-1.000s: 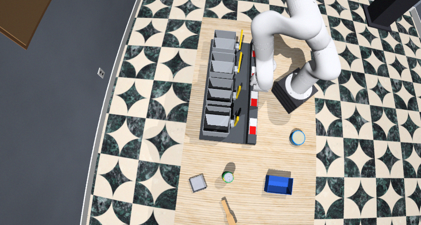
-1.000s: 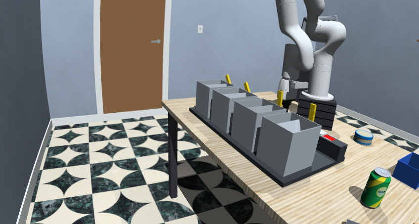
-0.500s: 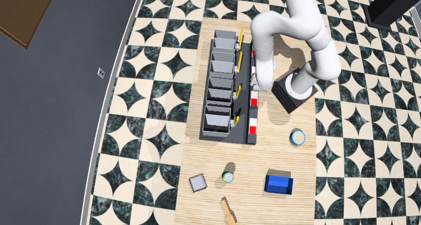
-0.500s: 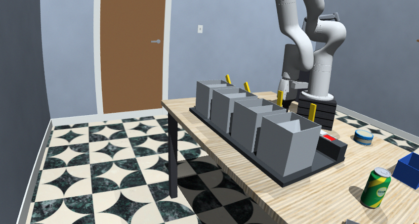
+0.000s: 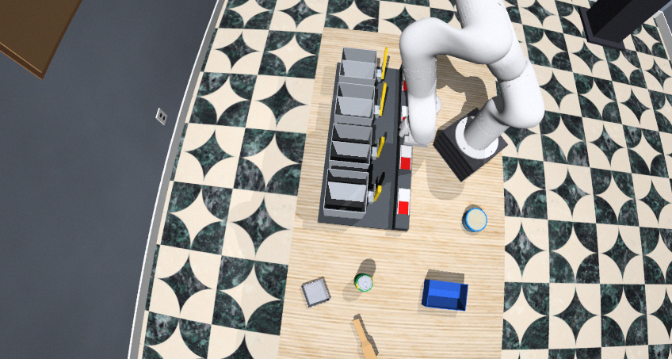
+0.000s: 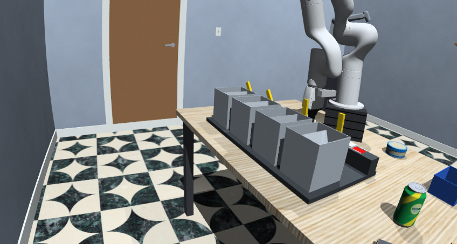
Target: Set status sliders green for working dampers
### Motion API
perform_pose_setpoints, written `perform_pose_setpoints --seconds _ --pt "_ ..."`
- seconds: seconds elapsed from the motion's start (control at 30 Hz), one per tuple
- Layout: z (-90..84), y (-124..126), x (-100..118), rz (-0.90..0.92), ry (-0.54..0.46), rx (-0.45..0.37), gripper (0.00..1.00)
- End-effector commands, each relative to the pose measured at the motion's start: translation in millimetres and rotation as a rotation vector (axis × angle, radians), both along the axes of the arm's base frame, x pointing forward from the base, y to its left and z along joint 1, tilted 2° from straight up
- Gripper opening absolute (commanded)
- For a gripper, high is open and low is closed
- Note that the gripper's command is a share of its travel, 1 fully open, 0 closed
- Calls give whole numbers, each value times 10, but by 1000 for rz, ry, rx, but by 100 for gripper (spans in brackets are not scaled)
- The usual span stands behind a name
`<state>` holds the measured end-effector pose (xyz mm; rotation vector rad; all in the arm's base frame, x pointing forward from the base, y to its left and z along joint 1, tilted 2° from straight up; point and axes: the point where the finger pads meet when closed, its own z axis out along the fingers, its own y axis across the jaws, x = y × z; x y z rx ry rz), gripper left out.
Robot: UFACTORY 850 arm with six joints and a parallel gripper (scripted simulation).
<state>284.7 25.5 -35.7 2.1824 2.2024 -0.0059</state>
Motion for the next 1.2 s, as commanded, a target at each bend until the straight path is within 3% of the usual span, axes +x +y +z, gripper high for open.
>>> perform_pose_setpoints --seconds 0.0,1.17 --pt "-15 0 4 0 -1 0 0" --pt "-100 -2 6 0 -1 0 0"
